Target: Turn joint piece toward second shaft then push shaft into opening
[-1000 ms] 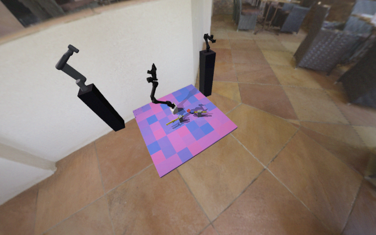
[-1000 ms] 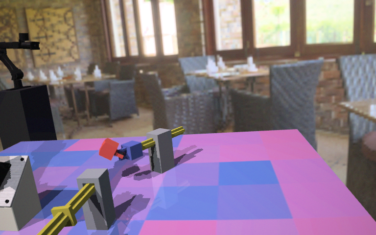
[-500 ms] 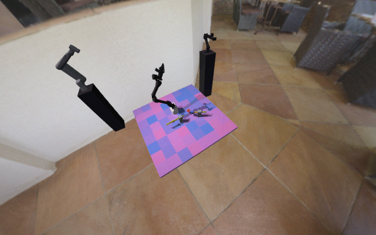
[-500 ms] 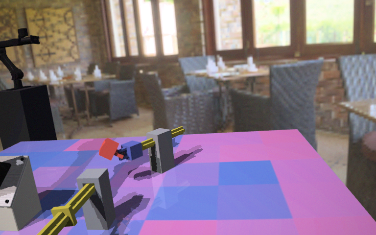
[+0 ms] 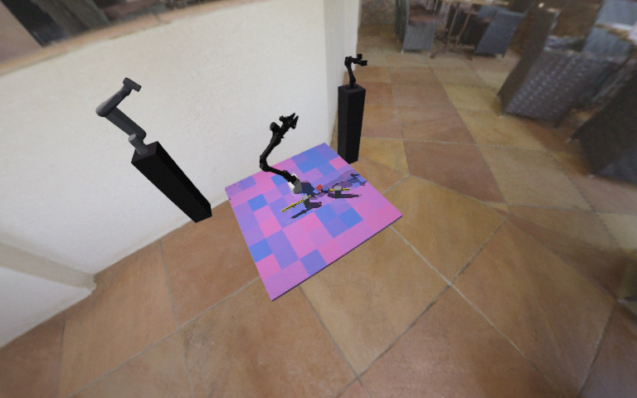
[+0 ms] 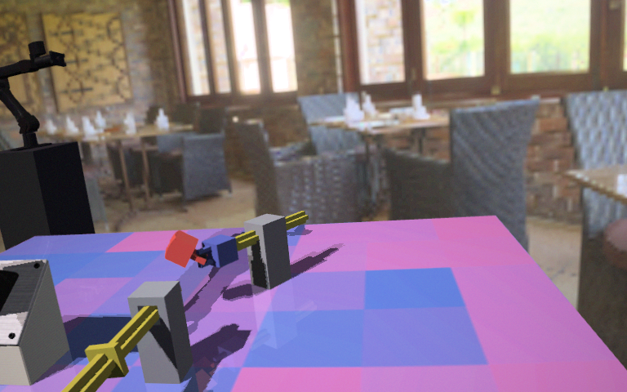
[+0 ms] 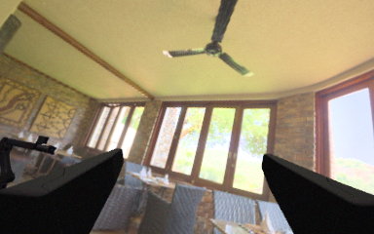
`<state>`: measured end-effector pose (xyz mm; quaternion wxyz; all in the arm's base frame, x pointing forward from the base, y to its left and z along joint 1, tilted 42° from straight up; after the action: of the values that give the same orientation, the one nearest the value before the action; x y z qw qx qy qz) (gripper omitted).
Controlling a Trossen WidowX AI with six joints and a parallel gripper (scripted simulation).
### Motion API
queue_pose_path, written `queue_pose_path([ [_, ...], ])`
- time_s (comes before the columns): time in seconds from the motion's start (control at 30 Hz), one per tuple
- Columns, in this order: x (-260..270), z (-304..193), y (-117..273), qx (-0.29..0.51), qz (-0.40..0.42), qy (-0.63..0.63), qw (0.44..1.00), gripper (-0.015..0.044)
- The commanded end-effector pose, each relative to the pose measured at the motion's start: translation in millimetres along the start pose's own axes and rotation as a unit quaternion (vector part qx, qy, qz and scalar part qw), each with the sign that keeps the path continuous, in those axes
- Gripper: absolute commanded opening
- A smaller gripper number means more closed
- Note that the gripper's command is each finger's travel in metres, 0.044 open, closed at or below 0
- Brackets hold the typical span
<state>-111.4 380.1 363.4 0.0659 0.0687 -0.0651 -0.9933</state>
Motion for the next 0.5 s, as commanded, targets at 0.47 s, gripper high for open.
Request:
queue_pose_path([
  [0.47,-50,-100,-28,0.238,-0.105,-0.144,0.955,0.0440],
])
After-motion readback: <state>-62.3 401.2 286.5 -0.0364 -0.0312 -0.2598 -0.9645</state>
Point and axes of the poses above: the point midway between the two fingers, 35 mm back from their tips, its own y axis back along the fingers, its own x axis across the jaws, z = x × y, the point moved 10 cm from there along y, back along the fingers, and after that the axes turned 8 degrees about -y, right-handed, at the moved point
